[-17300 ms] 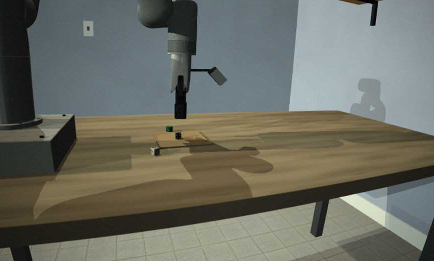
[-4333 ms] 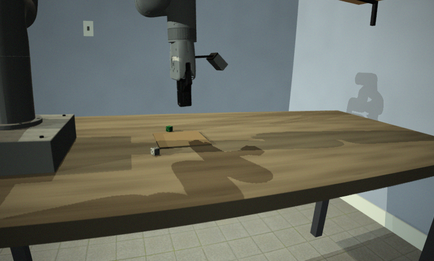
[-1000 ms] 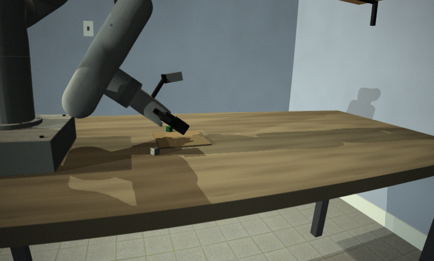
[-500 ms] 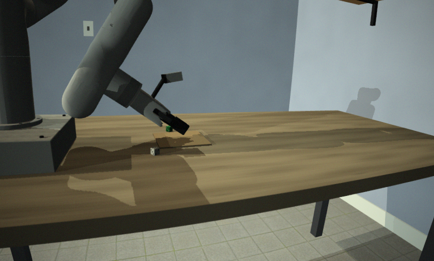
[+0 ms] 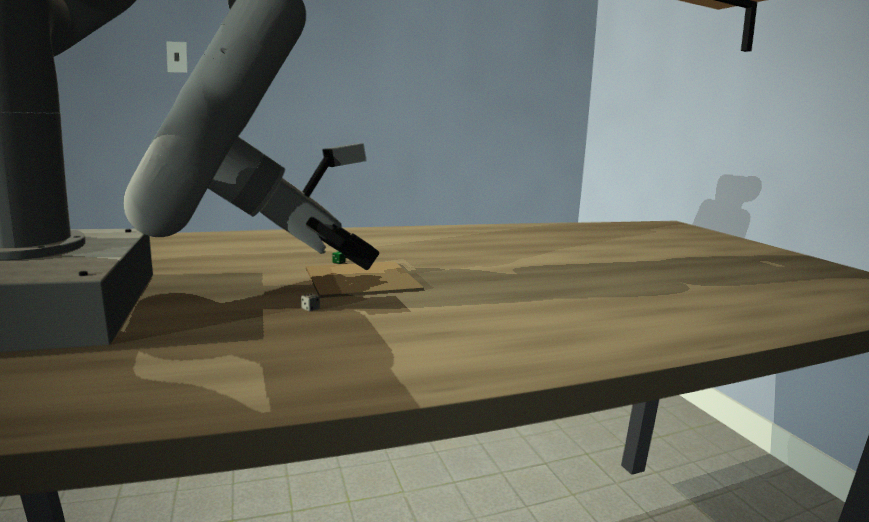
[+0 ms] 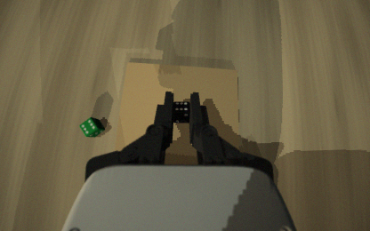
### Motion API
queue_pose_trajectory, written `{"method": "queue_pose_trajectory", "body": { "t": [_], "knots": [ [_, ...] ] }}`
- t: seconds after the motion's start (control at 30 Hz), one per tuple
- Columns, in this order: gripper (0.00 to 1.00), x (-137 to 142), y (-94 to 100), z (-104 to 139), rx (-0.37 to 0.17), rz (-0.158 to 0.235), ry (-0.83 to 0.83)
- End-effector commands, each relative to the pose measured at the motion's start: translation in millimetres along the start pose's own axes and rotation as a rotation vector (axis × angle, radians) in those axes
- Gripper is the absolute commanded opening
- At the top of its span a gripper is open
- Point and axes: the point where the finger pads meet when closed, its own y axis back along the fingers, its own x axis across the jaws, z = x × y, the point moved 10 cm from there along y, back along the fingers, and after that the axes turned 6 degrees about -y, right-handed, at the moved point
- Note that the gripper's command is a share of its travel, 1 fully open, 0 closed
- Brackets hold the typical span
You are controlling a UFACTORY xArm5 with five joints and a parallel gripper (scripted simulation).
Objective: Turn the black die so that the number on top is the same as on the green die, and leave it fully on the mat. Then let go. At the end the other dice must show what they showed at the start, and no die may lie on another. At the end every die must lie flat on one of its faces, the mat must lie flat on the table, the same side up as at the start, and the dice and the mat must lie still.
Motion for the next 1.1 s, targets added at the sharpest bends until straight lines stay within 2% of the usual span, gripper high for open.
{"method": "queue_pose_trajectory", "body": {
  "t": [0.0,1.07],
  "knots": [
    [0.11,0.1,-0.8,0.8,0.002,0.0,0.0],
    [0.11,1.0,-6.1,8.3,0.002,0.0,0.0]
  ]
}}
